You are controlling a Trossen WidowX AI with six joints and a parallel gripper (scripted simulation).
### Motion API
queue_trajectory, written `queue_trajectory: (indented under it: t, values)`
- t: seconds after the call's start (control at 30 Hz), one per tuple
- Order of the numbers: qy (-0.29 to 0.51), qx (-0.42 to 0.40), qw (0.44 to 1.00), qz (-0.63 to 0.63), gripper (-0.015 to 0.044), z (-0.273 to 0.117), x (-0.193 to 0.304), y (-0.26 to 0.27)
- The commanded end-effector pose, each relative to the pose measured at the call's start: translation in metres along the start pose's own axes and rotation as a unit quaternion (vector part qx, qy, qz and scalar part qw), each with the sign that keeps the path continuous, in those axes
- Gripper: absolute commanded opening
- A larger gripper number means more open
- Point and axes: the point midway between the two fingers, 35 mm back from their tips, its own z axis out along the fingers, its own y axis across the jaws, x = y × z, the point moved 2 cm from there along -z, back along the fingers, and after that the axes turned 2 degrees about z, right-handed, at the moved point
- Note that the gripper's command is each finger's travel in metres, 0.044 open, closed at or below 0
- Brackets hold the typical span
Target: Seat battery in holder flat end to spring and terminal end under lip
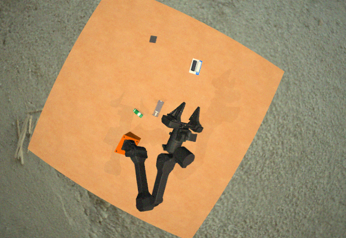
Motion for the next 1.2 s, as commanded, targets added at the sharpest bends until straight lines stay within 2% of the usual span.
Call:
queue_trajectory:
  t: [0.0,0.17,0.37,0.5,0.67,0.8,0.87,1.17]
  values:
    - [0.008,0.001,1.0,-0.002,0.0374,0.002,0.004,0.0]
    - [0.189,0.006,0.98,-0.065,0.0243,0.024,0.094,0.01]
    - [0.394,-0.015,0.902,-0.176,0.0239,0.013,0.198,0.023]
    - [0.53,-0.05,0.799,-0.279,0.0239,-0.019,0.263,0.027]
    - [0.662,-0.111,0.614,-0.415,0.0239,-0.075,0.32,0.021]
    - [0.726,-0.168,0.424,-0.515,0.0239,-0.123,0.342,0.008]
    - [0.737,-0.188,0.354,-0.544,0.0239,-0.137,0.344,0.002]
    - [0.738,-0.19,0.346,-0.547,0.0239,-0.139,0.345,0.001]
